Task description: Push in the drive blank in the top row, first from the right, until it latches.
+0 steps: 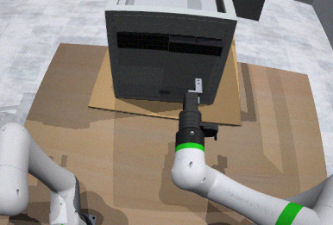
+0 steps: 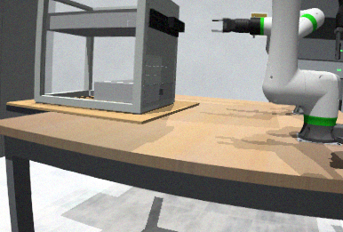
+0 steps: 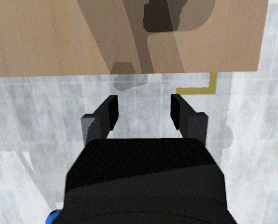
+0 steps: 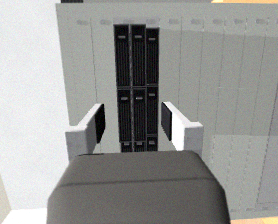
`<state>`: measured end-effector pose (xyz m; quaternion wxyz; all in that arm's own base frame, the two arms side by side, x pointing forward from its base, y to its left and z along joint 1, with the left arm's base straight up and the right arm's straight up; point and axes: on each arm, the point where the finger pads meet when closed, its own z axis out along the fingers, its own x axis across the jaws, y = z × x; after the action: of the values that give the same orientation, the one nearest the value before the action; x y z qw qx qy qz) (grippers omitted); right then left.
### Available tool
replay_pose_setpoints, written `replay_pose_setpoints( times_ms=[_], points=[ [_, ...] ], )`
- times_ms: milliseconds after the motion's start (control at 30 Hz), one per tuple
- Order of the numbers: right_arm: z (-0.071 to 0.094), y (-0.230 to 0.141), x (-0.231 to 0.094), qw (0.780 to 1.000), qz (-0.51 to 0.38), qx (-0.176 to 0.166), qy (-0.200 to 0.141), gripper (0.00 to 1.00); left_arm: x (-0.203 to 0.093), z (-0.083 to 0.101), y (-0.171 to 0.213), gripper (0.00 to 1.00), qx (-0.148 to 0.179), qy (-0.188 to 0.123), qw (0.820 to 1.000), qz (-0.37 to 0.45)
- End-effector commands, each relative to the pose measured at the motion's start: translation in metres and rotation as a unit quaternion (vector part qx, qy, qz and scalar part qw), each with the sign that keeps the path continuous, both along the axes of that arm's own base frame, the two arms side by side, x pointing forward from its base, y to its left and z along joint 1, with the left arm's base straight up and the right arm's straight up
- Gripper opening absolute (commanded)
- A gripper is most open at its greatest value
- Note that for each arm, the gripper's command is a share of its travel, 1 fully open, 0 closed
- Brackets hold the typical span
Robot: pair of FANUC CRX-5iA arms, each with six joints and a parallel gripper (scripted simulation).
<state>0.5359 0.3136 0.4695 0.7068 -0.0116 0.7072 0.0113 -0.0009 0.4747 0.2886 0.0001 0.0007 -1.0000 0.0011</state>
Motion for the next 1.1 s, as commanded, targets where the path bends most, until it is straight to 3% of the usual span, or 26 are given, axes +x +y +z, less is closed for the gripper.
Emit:
replay_pose_setpoints(
  times_ms=[0,467,1067],
  points=[
    [0.001,0.0,0.0,1.0,0.0,0.001,-0.001,1.0,0.0,0.001,0.0,1.0,0.001,0.0,1.0,0.0],
    [0.002,0.004,0.007,1.0,0.0,0.001,-0.001,1.0,0.0,0.001,0.0,1.0,0.001,0.0,1.0,0.0],
    [0.011,0.047,0.078,1.0,0.0,0.001,-0.001,1.0,0.0,0.001,0.0,1.0,0.001,0.0,1.0,0.0]
  ],
)
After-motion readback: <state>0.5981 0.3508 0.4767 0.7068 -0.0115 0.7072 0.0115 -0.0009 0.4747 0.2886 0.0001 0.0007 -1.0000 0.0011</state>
